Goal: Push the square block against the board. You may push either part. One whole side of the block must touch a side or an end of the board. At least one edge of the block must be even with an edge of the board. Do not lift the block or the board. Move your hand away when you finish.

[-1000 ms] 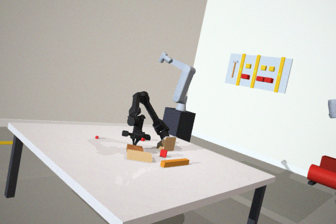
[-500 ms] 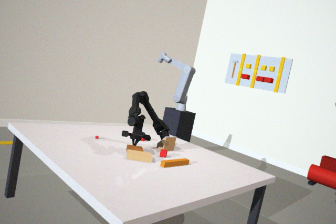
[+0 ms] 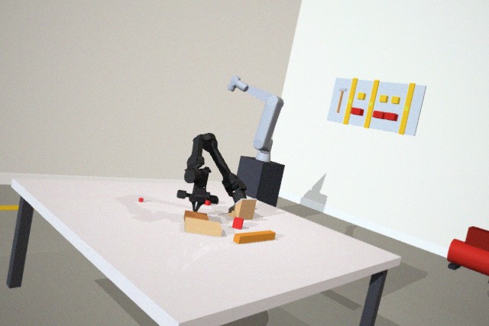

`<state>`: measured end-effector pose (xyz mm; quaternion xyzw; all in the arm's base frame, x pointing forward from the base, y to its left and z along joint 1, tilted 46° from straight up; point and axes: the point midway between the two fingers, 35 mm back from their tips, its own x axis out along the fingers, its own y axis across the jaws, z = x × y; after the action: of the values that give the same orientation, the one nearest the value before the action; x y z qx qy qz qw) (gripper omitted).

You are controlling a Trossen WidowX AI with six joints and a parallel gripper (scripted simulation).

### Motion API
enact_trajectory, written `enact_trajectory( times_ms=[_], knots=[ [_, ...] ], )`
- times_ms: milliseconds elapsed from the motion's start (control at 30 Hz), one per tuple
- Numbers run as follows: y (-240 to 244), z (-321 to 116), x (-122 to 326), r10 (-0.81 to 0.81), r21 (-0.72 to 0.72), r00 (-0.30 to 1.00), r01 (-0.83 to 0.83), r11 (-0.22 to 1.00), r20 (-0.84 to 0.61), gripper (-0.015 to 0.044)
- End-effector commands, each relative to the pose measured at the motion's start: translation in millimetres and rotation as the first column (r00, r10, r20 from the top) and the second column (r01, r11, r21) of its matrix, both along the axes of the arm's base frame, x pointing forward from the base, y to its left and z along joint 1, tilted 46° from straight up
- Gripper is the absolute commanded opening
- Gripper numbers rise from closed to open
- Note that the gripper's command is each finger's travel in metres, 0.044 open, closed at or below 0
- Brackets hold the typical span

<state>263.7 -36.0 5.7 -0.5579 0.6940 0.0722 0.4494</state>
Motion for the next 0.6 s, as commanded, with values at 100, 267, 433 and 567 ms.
enact_trajectory(
  times_ms=[100,267,433,567],
  knots=[
    [-7.6,7.5,-6.4,0.002,-0.003,1.0,-0.002,1.0,0.0,0.0],
    [-12.6,12.0,-10.8,0.002,-0.004,1.0,-0.002,1.0,0.0,0.0],
    [-16.8,15.7,-14.9,0.002,-0.004,1.0,-0.002,1.0,0.0,0.0],
    [11.7,36.3,-12.3,0.001,0.001,1.0,-0.001,1.0,-0.001,0.0]
  ],
)
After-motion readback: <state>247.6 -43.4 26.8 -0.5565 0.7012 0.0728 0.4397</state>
